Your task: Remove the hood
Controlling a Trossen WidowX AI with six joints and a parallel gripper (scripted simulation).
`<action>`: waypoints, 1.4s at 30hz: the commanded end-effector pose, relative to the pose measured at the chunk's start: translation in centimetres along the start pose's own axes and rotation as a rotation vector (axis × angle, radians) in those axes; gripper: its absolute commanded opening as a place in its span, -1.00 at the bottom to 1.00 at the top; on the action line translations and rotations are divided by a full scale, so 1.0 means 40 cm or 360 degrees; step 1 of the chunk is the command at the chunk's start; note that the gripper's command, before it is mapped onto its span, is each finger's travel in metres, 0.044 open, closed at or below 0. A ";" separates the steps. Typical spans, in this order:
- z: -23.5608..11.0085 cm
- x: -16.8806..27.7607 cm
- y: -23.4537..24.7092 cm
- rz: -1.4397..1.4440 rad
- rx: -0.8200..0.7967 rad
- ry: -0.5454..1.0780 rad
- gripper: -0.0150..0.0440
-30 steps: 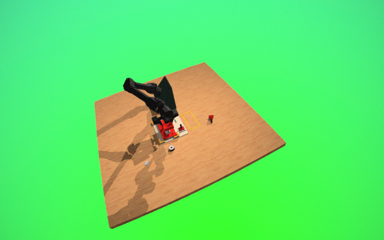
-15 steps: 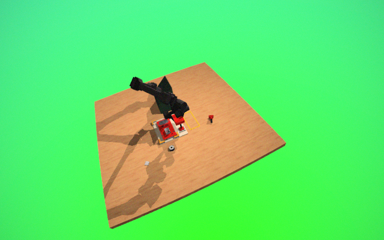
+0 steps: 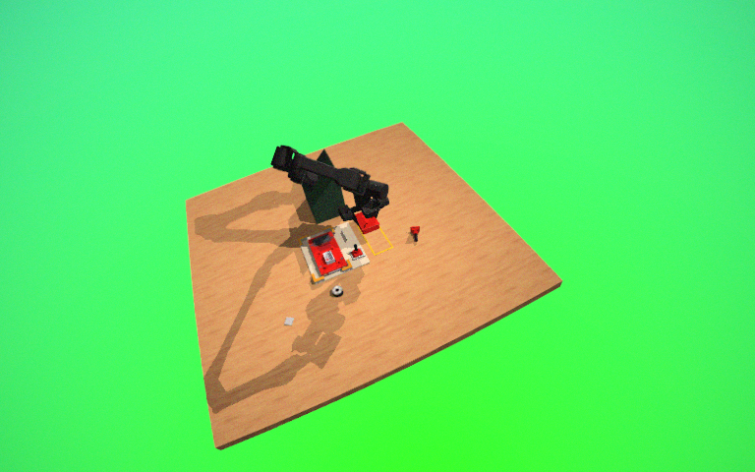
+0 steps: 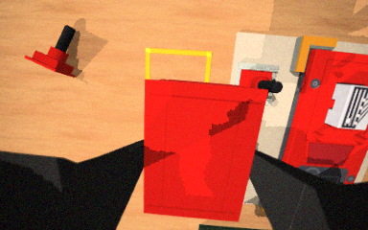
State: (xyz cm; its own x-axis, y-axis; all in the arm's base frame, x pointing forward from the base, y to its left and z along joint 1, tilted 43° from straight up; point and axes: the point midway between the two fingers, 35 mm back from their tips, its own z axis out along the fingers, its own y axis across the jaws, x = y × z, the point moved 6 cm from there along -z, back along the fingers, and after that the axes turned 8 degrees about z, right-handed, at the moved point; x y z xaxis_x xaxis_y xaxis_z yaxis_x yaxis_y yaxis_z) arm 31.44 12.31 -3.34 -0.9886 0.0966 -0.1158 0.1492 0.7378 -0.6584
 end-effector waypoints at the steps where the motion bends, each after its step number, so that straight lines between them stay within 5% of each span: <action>1: 0.001 0.028 0.041 0.0007 0.0003 0.0006 -0.49; 42: 0.064 0.037 0.059 0.0008 0.0006 0.0005 -0.49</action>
State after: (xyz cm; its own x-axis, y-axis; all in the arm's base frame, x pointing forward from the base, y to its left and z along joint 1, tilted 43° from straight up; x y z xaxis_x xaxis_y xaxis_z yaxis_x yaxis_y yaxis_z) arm 30.36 12.70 -6.84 -0.9874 0.1070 -0.1163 0.1572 0.7375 -0.6568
